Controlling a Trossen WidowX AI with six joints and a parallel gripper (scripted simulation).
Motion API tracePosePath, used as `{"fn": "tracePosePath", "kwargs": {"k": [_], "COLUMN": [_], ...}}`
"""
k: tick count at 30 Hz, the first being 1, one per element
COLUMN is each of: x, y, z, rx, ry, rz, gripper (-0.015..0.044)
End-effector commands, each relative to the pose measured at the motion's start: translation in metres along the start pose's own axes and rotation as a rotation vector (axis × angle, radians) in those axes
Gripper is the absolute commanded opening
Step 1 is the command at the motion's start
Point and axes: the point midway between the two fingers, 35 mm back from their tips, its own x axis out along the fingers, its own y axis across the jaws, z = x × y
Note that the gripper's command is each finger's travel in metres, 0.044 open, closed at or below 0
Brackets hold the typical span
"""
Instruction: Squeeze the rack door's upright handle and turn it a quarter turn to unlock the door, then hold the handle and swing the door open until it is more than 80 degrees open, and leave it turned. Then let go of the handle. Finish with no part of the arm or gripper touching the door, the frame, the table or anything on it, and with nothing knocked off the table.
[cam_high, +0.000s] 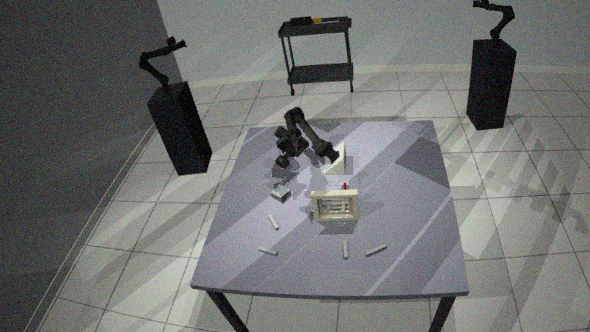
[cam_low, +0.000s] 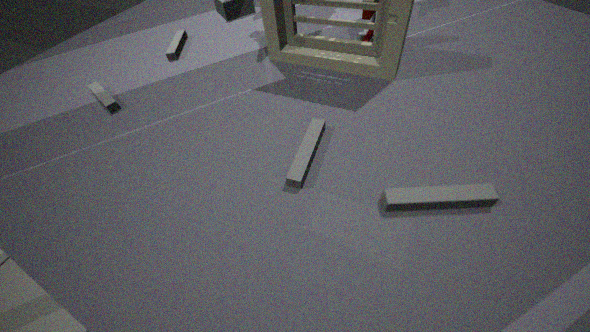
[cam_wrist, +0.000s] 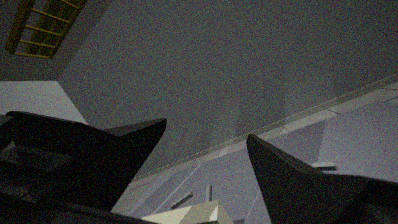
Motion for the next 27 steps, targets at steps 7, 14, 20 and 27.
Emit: {"fn": "tracePosePath", "kwargs": {"k": [7,14,20,27], "x": [0.018,0.036,0.048,0.057], "y": [0.007,0.021,0.035,0.049], "z": [-0.019,-0.046,-0.071,-0.099], "rx": [0.049,0.086,0.101,0.11], "ry": [0.138,0.305,0.439,0.597], "rz": [-0.004,-0.001,0.0,-0.017], "gripper": [0.0289,0.0289,0.0289,0.0289]}}
